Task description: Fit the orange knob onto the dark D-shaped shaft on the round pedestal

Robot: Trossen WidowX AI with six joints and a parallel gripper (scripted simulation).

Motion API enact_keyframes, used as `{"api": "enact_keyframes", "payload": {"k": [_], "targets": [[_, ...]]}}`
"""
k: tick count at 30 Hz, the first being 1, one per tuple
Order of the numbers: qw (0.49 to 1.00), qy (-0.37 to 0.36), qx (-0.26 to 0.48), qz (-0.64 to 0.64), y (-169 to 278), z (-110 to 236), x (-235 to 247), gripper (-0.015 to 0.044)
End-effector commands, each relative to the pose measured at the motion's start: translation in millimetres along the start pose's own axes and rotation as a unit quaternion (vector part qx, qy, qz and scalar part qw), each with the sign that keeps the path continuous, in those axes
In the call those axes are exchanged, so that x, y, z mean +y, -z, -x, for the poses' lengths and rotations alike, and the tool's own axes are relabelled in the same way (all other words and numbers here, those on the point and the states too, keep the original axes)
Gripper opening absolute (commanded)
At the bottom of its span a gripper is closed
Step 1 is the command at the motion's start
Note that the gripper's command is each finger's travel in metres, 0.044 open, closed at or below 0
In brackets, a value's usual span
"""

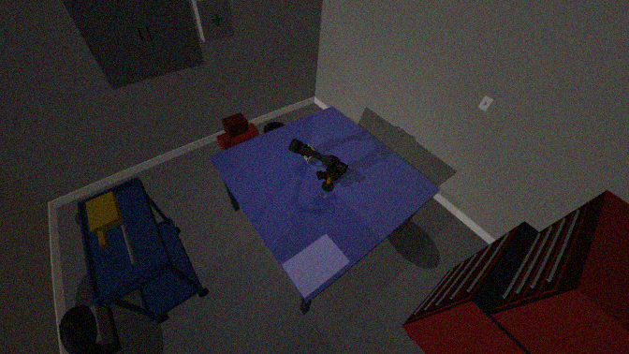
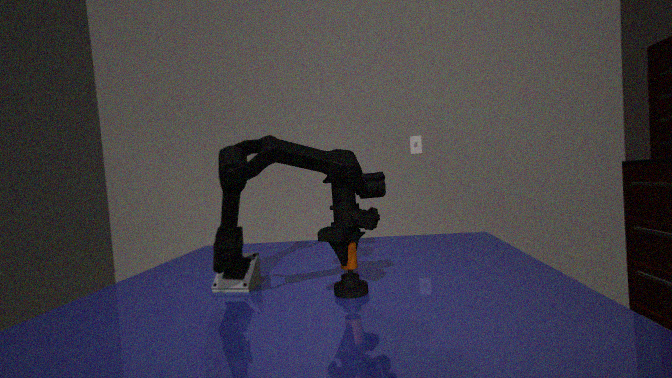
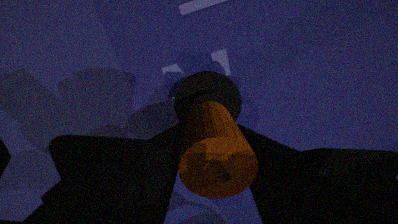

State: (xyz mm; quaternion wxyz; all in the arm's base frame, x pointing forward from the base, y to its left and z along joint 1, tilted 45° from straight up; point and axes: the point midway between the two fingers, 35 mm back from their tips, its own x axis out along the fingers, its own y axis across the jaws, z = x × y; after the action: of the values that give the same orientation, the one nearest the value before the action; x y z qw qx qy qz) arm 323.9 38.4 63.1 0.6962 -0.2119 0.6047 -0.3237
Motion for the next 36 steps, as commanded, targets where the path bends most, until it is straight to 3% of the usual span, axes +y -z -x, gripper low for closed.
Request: {"api": "enact_keyframes", "payload": {"k": [1, 36], "targets": [[1.000, -0.001, 0.000, -0.009, 0.5, -0.3, 1.0, 0.0000], [1.000, -0.001, 0.000, -0.022, -0.3, 2.7, -0.4, 0.0000]]}}
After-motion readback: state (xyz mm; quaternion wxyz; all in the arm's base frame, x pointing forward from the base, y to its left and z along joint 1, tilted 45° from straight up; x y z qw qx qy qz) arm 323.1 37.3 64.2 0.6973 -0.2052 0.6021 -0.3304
